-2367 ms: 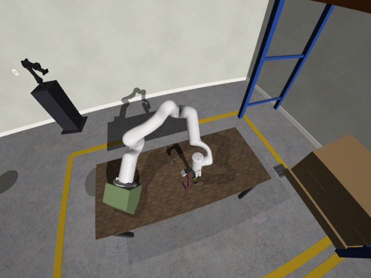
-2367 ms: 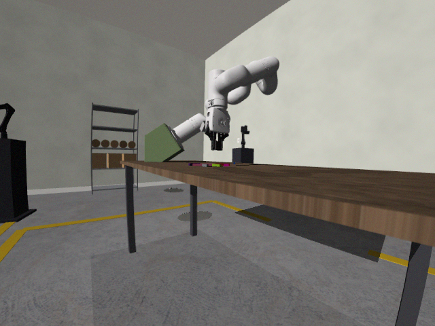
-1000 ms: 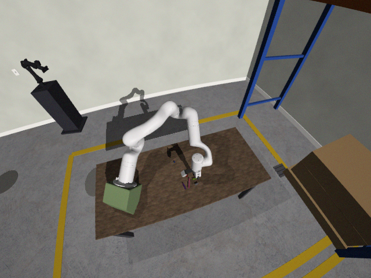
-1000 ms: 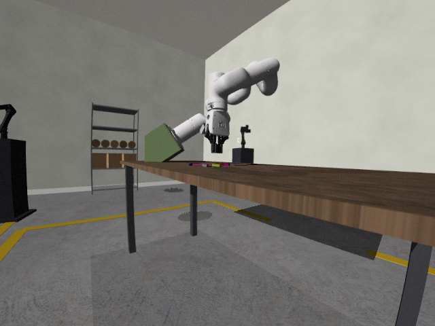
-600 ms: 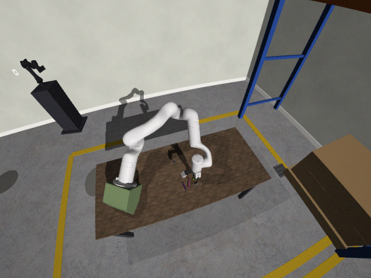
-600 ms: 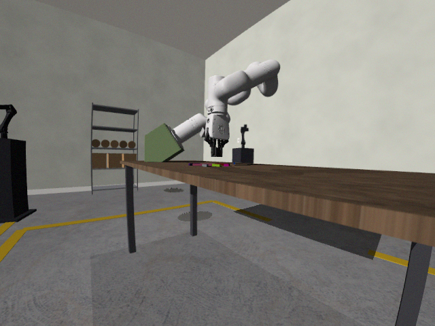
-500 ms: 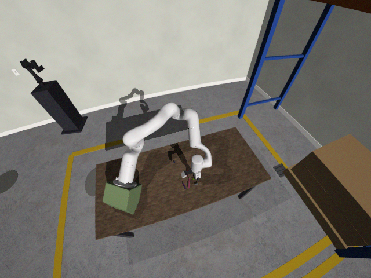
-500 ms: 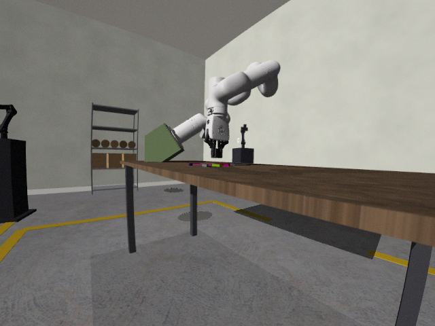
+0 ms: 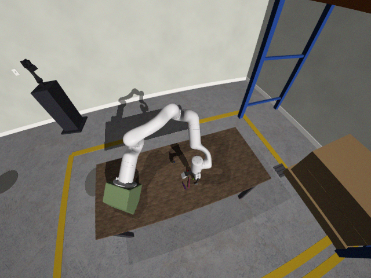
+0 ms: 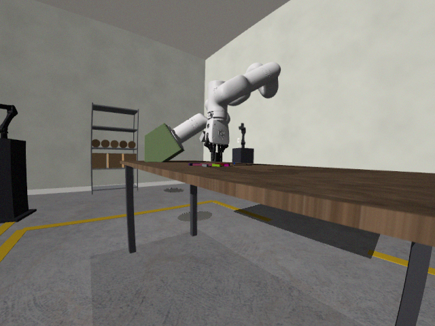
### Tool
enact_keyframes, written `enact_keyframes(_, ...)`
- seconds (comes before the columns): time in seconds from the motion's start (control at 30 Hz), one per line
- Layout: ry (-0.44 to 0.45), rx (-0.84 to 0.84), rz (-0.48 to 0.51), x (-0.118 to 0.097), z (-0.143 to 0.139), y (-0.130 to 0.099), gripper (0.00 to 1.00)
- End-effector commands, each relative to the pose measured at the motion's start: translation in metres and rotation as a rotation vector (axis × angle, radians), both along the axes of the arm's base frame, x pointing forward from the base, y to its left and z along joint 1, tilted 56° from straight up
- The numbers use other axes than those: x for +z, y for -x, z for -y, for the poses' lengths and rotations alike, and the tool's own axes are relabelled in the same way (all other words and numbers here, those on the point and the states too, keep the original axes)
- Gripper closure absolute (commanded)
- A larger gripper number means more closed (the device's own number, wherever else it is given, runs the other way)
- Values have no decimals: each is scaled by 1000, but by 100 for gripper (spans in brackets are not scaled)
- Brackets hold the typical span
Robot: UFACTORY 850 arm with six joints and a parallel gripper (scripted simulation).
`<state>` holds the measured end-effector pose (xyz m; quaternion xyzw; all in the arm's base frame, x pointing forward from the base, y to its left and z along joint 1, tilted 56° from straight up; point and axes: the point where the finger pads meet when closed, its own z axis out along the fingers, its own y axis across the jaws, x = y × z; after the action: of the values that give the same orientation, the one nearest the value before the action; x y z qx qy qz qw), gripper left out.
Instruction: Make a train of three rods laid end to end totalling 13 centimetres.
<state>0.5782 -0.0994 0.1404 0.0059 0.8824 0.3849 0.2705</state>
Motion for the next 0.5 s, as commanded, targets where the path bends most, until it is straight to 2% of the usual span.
enact_keyframes(0.0,1,-1,1,-1,-1,-2,76)
enact_keyframes(0.47,1,-1,1,-2,-2,-2,76)
